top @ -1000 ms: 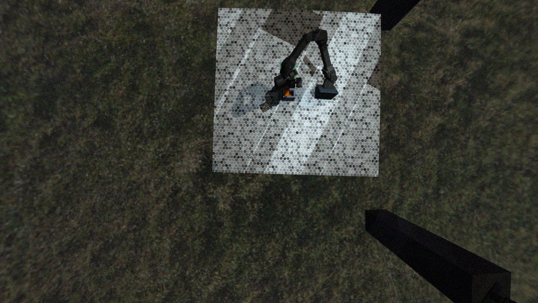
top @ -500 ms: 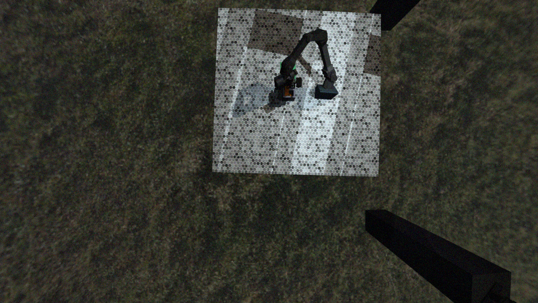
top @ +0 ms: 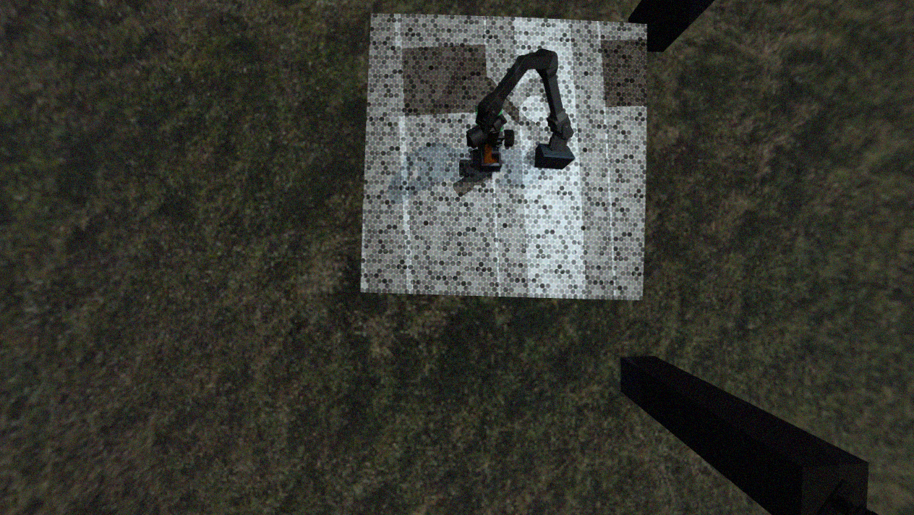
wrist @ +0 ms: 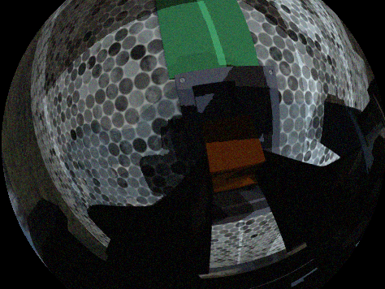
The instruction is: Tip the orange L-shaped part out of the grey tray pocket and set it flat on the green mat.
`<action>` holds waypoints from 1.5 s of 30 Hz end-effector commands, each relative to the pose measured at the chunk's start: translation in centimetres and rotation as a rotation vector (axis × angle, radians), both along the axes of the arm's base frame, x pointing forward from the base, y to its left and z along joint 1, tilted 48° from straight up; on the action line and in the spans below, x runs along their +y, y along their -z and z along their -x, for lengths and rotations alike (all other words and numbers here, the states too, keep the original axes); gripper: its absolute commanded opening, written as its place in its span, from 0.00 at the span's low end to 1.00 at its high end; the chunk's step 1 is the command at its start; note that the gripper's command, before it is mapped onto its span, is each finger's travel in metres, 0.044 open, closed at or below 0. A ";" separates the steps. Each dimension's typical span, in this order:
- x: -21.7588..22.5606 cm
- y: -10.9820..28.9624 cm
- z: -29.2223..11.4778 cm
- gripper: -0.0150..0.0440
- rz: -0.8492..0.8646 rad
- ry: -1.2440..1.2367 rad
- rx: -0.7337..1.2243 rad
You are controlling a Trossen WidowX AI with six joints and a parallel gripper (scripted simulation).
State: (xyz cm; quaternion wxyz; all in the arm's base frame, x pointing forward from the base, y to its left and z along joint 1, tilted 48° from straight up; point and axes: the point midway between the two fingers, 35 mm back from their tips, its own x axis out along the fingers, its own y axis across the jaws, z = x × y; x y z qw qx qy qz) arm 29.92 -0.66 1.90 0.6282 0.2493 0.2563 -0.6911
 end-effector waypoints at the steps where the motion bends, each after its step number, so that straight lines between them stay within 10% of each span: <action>1: 0.5 -0.5 -0.1 0.25 -0.004 0.005 -0.005; 45: 4.7 -4.4 -0.6 0.25 -0.005 0.005 -0.003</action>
